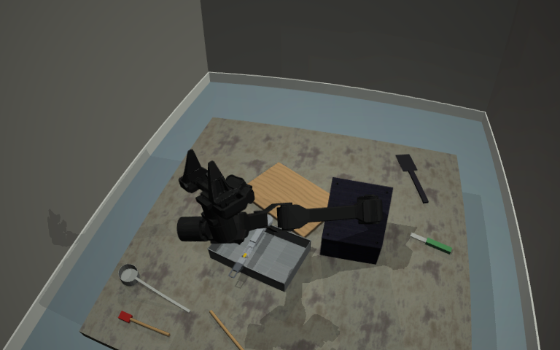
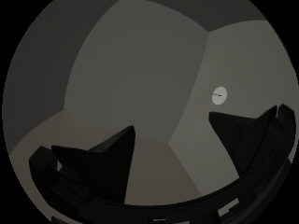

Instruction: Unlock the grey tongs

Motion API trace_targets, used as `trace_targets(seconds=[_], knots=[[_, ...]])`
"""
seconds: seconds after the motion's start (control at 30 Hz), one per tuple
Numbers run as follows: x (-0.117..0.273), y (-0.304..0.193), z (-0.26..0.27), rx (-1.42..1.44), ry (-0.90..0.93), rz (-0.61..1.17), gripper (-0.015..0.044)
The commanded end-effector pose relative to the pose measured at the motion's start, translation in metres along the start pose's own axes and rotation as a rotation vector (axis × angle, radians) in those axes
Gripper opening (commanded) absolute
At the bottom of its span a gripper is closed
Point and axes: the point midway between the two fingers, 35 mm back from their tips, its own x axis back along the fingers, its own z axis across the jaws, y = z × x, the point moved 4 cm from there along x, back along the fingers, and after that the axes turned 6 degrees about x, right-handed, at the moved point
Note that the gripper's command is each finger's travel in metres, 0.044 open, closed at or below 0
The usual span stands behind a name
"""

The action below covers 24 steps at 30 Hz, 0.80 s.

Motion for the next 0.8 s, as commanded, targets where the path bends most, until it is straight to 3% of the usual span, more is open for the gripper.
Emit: trace_targets(seconds=[0.0,0.17,0.43,0.77], knots=[[0.000,0.000,0.001,-0.006,0.000,0.001,0.0374],[0.013,-0.001,0.039,-0.184,-0.013,0.032,0.0260],[0.029,0.025,0.141,-0.676,-0.083,0.083,0.0260],[0.024,0.067,0.197,-1.115,-0.144,0.094,0.0260]])
